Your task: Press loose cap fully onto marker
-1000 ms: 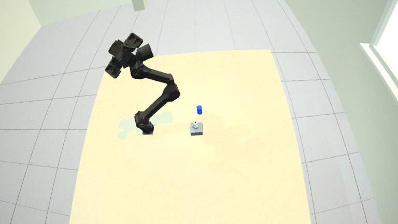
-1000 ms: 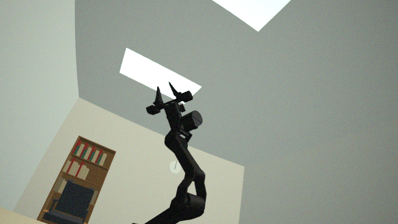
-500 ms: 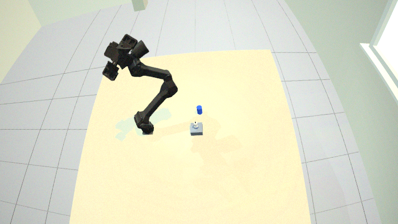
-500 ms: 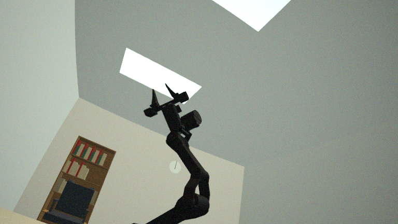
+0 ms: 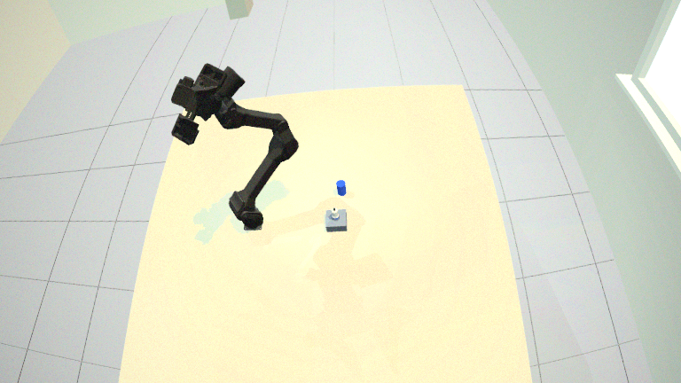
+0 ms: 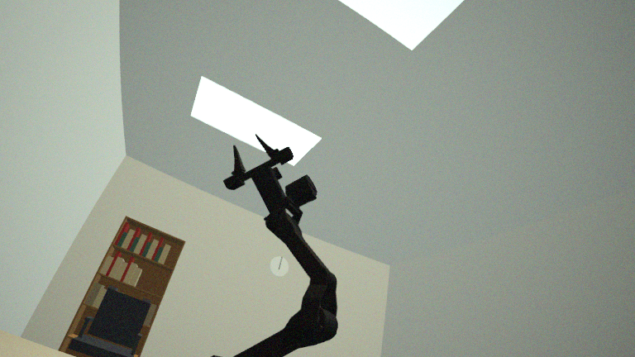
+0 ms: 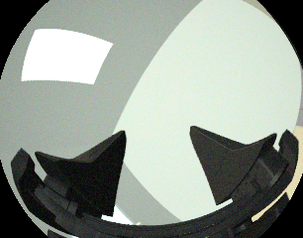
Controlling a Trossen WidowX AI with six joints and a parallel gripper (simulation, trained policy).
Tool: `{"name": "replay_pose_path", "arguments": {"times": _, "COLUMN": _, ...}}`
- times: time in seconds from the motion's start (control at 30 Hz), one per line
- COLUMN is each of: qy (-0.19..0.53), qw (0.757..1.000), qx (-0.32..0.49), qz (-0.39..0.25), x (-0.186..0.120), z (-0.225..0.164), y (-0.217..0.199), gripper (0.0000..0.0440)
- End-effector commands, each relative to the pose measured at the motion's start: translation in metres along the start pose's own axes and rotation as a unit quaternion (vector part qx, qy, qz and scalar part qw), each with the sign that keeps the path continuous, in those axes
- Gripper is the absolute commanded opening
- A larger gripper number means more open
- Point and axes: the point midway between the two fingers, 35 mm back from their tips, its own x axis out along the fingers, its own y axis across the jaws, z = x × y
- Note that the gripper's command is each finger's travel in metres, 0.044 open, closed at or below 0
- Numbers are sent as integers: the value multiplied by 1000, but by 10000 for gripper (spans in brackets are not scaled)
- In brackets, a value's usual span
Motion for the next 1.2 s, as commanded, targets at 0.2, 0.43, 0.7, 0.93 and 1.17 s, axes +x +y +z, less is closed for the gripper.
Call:
{"name": "replay_pose_path", "arguments": {"times": 0.2, "qy": 36, "qw": 999, "qx": 15, "qz": -21, "x": 5, "z": -4, "y": -17, "gripper": 310}}
{"name": "replay_pose_path", "arguments": {"times": 0.43, "qy": 66, "qw": 997, "qx": 25, "qz": -37, "x": 7, "z": -9, "y": -31, "gripper": 311}}
{"name": "replay_pose_path", "arguments": {"times": 0.7, "qy": 99, "qw": 993, "qx": 42, "qz": -47, "x": 12, "z": -16, "y": -44, "gripper": 311}}
{"name": "replay_pose_path", "arguments": {"times": 0.93, "qy": 129, "qw": 989, "qx": 54, "qz": -55, "x": 16, "z": -25, "y": -55, "gripper": 310}}
{"name": "replay_pose_path", "arguments": {"times": 1.17, "qy": 161, "qw": 983, "qx": 64, "qz": -63, "x": 19, "z": -35, "y": -66, "gripper": 309}}
